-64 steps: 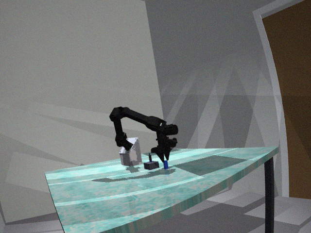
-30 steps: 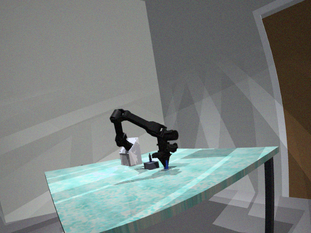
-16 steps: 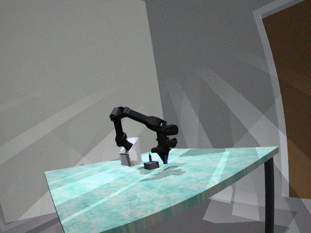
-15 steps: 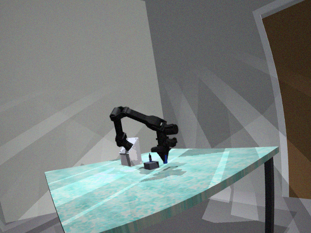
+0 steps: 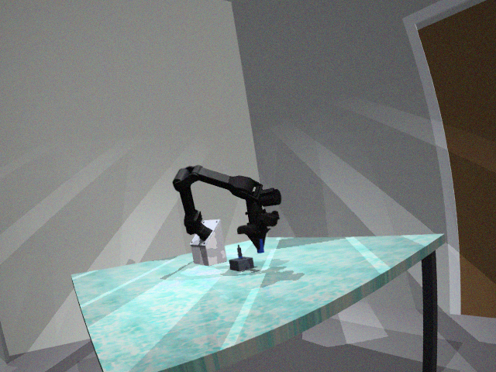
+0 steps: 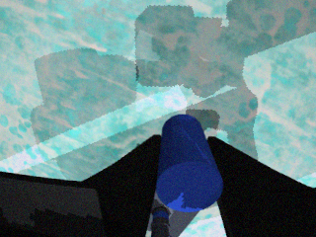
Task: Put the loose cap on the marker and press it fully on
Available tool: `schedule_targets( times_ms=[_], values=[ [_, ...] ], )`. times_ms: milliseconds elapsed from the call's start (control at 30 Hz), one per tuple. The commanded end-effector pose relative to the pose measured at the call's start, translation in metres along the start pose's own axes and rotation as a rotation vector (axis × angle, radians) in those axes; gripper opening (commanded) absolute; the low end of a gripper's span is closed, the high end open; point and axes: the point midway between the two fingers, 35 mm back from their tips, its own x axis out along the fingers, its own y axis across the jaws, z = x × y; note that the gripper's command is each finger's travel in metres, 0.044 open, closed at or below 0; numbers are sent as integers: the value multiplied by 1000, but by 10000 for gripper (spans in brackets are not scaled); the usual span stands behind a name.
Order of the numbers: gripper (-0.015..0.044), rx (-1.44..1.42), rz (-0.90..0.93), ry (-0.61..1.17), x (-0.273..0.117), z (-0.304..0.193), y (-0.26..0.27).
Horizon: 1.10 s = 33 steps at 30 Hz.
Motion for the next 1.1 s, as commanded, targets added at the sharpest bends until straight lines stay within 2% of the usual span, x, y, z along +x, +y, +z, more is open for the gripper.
schedule_targets(
  times_ms=[0,1067],
  values=[
    [0,-5,5,1,-9,-13,4],
    [0,-8,5,6,-52,-107,13]
  ],
)
